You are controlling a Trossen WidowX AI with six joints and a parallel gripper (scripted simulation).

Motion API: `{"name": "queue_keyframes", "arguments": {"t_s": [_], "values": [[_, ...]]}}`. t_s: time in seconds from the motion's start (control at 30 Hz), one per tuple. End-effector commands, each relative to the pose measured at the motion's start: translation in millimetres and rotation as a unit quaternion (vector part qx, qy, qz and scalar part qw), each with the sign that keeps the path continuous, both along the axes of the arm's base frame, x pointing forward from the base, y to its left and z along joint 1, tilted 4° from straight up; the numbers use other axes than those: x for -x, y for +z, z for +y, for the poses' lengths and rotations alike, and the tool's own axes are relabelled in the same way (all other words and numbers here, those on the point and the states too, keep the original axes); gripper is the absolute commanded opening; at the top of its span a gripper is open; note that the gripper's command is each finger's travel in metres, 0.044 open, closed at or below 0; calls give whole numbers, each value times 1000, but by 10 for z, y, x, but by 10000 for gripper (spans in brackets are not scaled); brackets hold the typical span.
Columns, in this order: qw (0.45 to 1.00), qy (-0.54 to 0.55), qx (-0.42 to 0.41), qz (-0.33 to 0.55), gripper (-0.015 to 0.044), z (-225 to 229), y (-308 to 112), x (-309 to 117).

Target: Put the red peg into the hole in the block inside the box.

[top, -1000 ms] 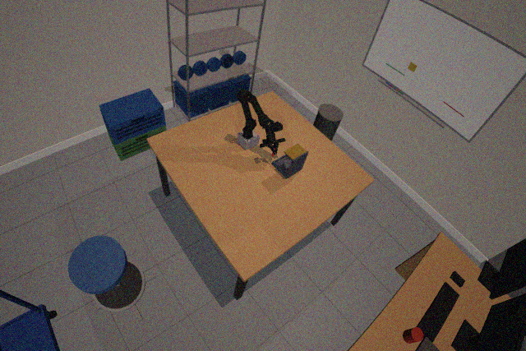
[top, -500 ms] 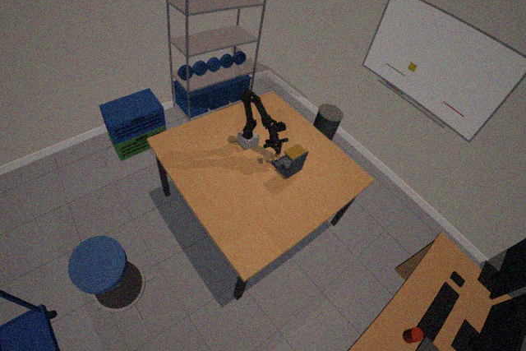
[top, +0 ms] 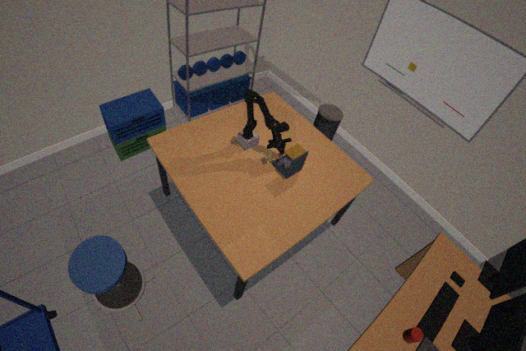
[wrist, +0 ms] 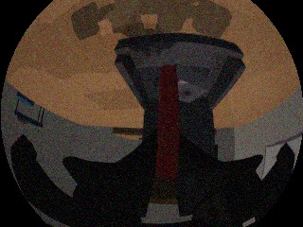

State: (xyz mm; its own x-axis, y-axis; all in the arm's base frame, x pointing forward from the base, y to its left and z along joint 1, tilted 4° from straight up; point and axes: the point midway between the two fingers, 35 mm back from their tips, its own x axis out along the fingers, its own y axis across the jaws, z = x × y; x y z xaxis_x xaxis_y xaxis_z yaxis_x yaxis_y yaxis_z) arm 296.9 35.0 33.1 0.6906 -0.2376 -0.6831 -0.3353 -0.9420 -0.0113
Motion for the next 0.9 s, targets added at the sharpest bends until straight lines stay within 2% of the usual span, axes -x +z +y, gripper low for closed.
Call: {"name": "queue_keyframes", "arguments": {"t_s": [0.0,0.37,0.87], "values": [[1000,2,0,1,0,52,-26,-46],[1000,15,-1,0,0,215,-69,-164],[1000,16,-1,-1,0,179,-85,-487]]}}
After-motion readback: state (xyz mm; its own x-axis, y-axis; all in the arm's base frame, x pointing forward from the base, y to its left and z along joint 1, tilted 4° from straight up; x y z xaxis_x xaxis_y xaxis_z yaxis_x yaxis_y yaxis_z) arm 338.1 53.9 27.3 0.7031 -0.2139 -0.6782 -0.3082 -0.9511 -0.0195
